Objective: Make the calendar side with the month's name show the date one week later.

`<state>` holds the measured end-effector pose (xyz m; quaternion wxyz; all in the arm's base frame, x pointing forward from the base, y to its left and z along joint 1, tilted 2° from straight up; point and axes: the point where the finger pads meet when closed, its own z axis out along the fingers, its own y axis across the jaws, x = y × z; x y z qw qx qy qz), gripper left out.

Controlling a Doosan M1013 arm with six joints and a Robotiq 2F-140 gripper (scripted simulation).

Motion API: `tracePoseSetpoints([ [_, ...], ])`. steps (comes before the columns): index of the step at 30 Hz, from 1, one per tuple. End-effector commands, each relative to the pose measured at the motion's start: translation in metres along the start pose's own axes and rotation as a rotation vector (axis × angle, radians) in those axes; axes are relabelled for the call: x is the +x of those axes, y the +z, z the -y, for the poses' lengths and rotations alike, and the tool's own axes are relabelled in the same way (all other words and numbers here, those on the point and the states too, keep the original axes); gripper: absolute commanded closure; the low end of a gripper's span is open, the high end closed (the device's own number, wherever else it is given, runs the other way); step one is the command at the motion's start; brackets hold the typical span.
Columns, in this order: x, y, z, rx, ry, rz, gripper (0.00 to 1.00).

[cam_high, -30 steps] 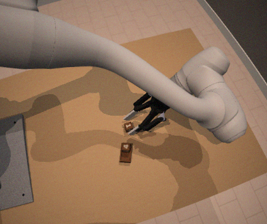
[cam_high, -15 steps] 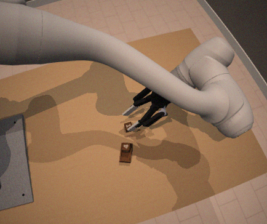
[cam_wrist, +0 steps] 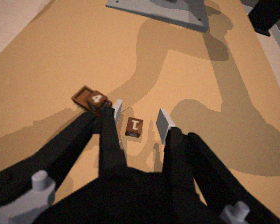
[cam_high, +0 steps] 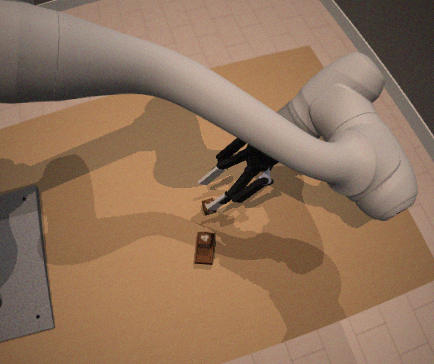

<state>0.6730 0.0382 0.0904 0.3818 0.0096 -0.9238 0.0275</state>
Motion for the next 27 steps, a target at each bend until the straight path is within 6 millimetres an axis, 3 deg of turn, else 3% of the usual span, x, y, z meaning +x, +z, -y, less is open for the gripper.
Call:
tracePoseSetpoints([
  [1, 0.0003, 0.0001, 0.0, 0.0, 0.0, 0.016, 0.54],
  [8, 0.0029, 0.0009, 0.0, 0.0, 0.0, 0.215, 0.54],
  [18, 0.0073, 0.0011, 0.0, 0.0, 0.0, 0.277, 0.54],
  [27, 0.0095, 0.0025, 0.0001, 0.0, 0.0, 0.476, 0.54],
])
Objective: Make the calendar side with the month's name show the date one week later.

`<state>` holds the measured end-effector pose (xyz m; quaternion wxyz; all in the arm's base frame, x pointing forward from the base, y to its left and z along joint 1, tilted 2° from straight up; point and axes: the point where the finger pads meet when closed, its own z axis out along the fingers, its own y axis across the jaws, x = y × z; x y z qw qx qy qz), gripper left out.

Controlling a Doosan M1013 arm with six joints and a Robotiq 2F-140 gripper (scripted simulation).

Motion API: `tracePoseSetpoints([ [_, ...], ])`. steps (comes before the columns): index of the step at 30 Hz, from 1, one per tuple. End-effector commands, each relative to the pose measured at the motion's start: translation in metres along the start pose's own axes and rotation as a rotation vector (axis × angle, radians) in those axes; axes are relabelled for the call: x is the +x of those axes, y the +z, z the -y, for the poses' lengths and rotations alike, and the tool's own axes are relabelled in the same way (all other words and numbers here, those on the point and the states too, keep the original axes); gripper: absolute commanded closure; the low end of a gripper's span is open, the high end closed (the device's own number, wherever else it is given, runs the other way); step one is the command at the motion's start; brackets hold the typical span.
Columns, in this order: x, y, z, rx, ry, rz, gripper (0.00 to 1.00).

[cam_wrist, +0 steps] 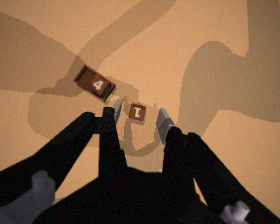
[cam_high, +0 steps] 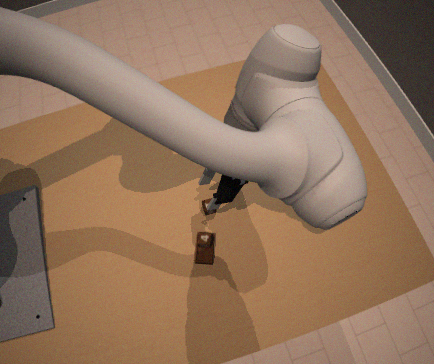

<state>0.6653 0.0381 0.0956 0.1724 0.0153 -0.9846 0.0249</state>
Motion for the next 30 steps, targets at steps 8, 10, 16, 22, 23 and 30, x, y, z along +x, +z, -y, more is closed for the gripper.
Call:
tracePoseSetpoints([
  [8, 0.005, 0.0, 0.0, 0.0, 0.0, 0.102, 0.54],
  [10, 0.005, 0.001, 0.0, 0.0, 0.0, 0.143, 0.54],
  [16, 0.007, 0.001, 0.0, 0.0, 0.0, 0.3, 0.54],
  [22, 0.012, 0.001, 0.0, 0.0, 0.0, 0.348, 0.54],
  [23, 0.012, 0.001, 0.0, 0.0, 0.0, 0.348, 0.0],
  [30, 0.012, 0.001, 0.0, 0.0, 0.0, 0.348, 0.0],
])
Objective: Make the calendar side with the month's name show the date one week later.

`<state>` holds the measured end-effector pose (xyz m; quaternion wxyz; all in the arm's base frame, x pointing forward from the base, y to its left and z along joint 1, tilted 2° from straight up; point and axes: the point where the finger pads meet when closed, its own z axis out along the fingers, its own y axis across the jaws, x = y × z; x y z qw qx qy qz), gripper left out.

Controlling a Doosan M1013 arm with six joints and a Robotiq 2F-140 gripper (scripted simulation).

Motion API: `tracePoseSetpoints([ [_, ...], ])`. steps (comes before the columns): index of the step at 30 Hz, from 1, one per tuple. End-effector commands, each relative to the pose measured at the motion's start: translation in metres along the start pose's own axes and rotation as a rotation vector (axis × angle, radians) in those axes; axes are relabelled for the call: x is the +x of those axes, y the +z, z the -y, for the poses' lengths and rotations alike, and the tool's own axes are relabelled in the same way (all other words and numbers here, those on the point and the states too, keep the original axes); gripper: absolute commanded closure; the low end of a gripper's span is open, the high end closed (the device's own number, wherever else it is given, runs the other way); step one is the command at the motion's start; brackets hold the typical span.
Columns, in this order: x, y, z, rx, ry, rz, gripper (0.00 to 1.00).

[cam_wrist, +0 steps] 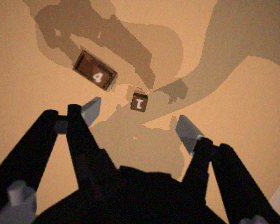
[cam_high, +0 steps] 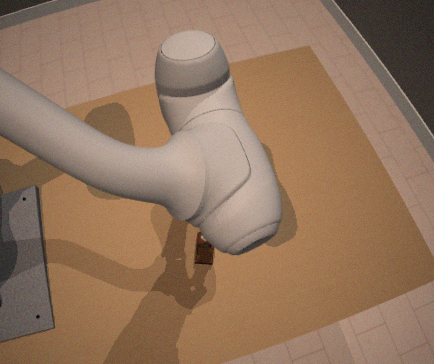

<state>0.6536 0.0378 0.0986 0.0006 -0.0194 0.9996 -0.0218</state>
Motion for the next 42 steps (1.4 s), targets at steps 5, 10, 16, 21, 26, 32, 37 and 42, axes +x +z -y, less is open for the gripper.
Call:
tracePoseSetpoints([
  [5, 0.0, 0.0, 0.0, 0.0, 0.0, 0.0, 0.0],
  [10, 0.0, 0.0, 0.0, 0.0, 0.0, 0.0, 0.0],
  [16, 0.0, -0.009, 0.0, 0.0, -0.002, 0.0, 0.0],
  [21, 0.0, -0.01, 0.0, 0.0, -0.003, 0.0, 0.65],
  [26, 0.0, -0.01, 0.0, 0.0, -0.003, 0.0, 0.65],
  [32, 0.0, -0.01, 0.0, 0.0, -0.003, 0.0, 0.65],
  [37, 0.0, -0.01, 0.0, 0.0, -0.003, 0.0, 0.65],
  [42, 0.0, -0.01, 0.0, 0.0, -0.003, 0.0, 0.65],
])
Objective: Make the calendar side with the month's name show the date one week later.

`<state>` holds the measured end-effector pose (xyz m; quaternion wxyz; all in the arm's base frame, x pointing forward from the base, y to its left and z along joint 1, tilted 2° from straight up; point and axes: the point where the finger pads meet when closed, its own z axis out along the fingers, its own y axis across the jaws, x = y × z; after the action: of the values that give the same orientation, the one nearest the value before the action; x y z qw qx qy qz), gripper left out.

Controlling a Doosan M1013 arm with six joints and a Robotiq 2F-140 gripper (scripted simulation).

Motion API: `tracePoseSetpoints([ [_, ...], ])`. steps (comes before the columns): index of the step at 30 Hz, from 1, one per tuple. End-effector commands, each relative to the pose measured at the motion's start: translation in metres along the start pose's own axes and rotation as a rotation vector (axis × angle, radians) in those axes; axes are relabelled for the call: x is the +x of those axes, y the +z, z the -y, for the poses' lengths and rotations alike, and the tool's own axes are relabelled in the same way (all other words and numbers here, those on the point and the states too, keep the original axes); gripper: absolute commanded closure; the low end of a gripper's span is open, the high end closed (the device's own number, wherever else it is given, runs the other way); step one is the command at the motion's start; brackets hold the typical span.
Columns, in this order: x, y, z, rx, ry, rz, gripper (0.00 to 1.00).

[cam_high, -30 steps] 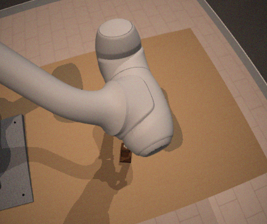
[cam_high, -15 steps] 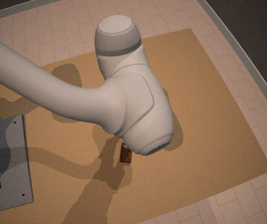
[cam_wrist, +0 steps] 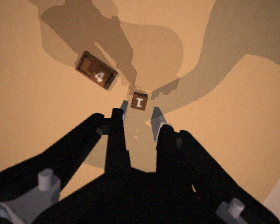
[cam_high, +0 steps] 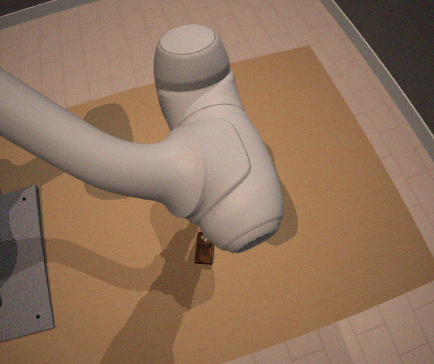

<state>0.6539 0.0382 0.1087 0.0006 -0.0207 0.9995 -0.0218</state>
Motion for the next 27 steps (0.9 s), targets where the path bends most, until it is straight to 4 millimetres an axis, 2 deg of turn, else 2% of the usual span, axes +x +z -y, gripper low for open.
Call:
tracePoseSetpoints([
  [1, 0.0, -0.0001, 0.0, 0.0, 0.0, 0.0, 0.65],
  [27, 0.0, 0.0055, 0.0, 0.0, 0.0, 0.0, 0.65],
])
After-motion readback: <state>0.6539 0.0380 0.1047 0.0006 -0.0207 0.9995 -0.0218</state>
